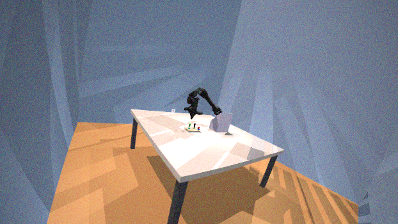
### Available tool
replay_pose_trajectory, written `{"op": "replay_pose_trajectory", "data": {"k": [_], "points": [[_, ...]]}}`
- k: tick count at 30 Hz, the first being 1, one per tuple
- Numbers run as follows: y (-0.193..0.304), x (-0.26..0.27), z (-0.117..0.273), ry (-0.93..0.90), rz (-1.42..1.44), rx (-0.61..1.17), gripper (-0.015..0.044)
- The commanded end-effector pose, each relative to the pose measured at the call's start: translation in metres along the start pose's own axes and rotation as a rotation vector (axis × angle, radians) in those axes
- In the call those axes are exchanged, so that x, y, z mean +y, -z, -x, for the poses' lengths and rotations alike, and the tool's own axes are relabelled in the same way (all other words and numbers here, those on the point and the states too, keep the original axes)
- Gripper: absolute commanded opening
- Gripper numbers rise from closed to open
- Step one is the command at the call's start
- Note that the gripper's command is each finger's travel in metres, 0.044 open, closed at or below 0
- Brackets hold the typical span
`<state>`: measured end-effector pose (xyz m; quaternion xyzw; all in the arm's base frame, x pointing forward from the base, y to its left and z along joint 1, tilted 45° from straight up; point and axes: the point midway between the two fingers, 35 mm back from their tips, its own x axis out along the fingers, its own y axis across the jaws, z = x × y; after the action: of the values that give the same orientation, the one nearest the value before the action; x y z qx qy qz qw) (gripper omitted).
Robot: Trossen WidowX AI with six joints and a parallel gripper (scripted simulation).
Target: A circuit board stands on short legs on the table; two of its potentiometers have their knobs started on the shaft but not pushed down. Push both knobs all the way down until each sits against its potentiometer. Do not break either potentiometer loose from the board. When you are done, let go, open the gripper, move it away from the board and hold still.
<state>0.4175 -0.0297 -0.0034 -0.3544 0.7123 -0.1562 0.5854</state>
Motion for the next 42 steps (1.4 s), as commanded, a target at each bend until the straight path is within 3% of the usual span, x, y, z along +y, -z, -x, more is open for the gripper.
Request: {"op": "replay_pose_trajectory", "data": {"k": [1,28,42], "points": [[-0.004,0.000,0.001,0.007,-0.113,0.008,0.0000],[-0.005,0.000,-0.038,0.011,-0.165,0.011,0.0000],[-0.005,-0.001,-0.039,0.011,-0.165,0.011,0.0000]]}}
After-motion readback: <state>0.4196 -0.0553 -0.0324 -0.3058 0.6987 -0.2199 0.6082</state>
